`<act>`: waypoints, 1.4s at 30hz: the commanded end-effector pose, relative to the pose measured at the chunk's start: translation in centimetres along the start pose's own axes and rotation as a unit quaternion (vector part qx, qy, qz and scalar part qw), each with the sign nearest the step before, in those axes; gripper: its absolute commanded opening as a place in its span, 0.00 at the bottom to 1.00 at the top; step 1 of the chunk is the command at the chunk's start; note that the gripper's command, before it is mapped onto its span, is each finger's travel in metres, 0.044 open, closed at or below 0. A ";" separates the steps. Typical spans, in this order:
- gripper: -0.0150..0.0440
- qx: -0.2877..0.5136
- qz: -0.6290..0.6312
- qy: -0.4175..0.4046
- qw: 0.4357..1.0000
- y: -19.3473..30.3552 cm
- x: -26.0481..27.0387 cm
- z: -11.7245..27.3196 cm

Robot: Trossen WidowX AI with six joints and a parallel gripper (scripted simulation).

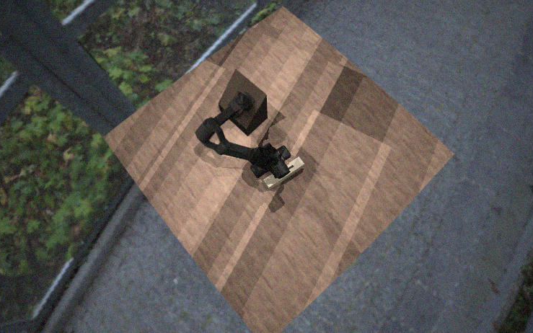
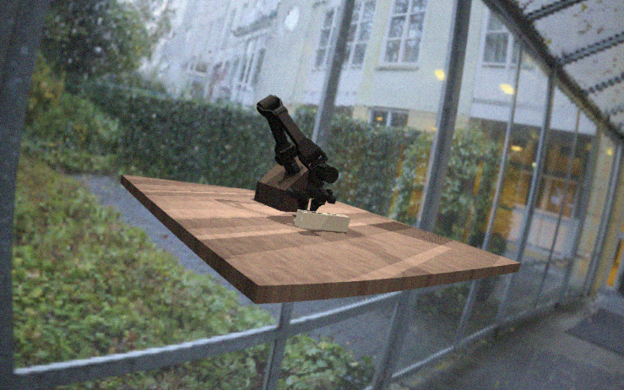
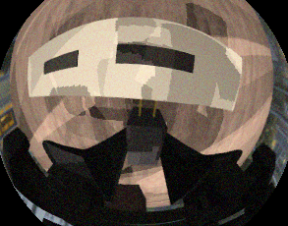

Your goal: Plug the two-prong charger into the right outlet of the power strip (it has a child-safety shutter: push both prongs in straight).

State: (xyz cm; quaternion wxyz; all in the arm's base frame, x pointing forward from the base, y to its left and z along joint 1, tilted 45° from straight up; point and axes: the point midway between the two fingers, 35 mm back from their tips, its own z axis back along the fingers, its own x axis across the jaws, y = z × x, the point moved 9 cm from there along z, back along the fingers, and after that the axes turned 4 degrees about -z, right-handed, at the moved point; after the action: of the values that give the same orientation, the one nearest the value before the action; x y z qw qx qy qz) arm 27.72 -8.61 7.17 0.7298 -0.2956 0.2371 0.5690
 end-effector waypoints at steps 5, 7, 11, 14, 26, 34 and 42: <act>0.25 0.001 -0.002 -0.002 1.000 -0.3 0.1 0.0; 0.25 0.001 -0.002 -0.002 1.000 -0.3 0.1 0.0; 0.25 0.001 -0.002 -0.002 1.000 -0.4 0.1 0.0; 0.25 0.001 -0.002 -0.002 1.000 -0.4 0.1 0.0; 0.25 0.001 -0.002 -0.002 1.000 -0.5 0.1 0.0; 0.25 0.001 -0.002 -0.002 1.000 -0.6 0.1 0.0; 0.25 0.001 -0.002 -0.002 1.000 -0.9 0.1 0.0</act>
State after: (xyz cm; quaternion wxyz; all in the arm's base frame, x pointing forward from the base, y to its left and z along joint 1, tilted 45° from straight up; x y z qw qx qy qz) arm 28.44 -8.68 7.29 0.7298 -0.2954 0.2372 0.5691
